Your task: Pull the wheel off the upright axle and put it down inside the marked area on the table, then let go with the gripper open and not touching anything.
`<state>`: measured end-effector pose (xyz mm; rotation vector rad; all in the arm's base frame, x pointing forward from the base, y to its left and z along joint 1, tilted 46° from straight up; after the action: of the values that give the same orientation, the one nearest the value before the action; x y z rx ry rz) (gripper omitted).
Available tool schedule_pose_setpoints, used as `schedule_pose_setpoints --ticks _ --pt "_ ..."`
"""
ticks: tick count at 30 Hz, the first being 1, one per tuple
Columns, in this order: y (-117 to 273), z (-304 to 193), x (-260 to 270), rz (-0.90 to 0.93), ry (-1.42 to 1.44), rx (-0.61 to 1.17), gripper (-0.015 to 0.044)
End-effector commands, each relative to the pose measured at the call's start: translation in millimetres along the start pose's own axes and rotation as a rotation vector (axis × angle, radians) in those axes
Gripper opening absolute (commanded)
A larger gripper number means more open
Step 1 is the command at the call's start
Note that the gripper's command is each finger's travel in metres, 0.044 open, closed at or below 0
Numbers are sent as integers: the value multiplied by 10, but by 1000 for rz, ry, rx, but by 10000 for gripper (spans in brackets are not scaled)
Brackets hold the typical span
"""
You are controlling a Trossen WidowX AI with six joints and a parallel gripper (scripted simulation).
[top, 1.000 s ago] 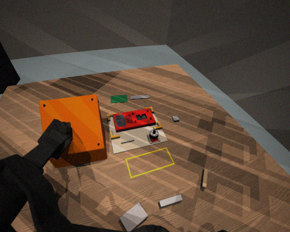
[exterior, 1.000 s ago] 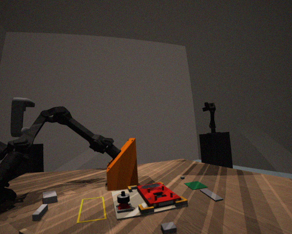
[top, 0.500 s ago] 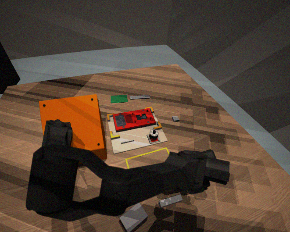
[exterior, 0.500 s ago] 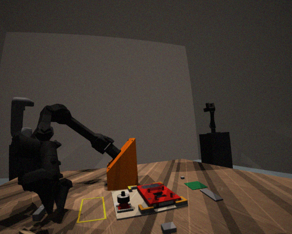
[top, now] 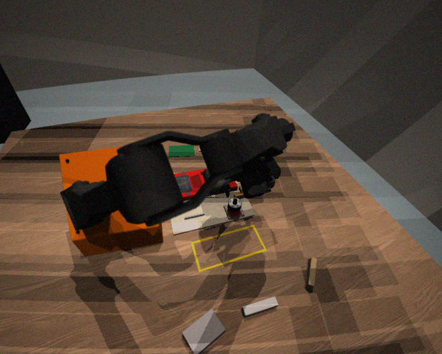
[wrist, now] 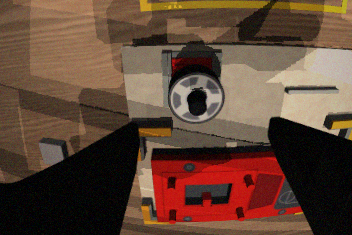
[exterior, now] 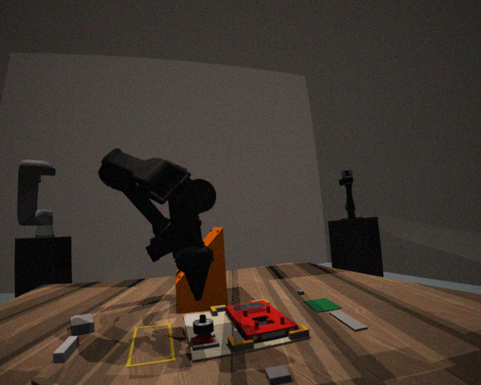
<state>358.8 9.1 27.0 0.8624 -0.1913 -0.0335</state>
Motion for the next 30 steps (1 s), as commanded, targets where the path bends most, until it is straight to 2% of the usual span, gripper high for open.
schedule_pose_setpoints --ticks 1,13,17,22,27,30 --pt "82 -131 -128 8 13 -89 300" --pt "64 -168 -40 8 12 -89 300" --pt "-143 -159 -24 8 12 -88 300" --pt "-602 -104 -29 9 12 -91 300" --pt "-665 -84 -32 9 12 -92 300" --pt "-642 -70 -25 0 -1 -87 221"
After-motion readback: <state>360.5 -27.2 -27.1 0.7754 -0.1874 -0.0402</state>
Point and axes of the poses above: the point midway between the two fingers, 35 mm back from their tips, its own y axis back along the fingers, its own x axis across the jaws, z = x × y, the point moved 2 cm from there along y, back along the fingers, and after that the axes turned 15 degrees about -y, right-handed, at the moved point
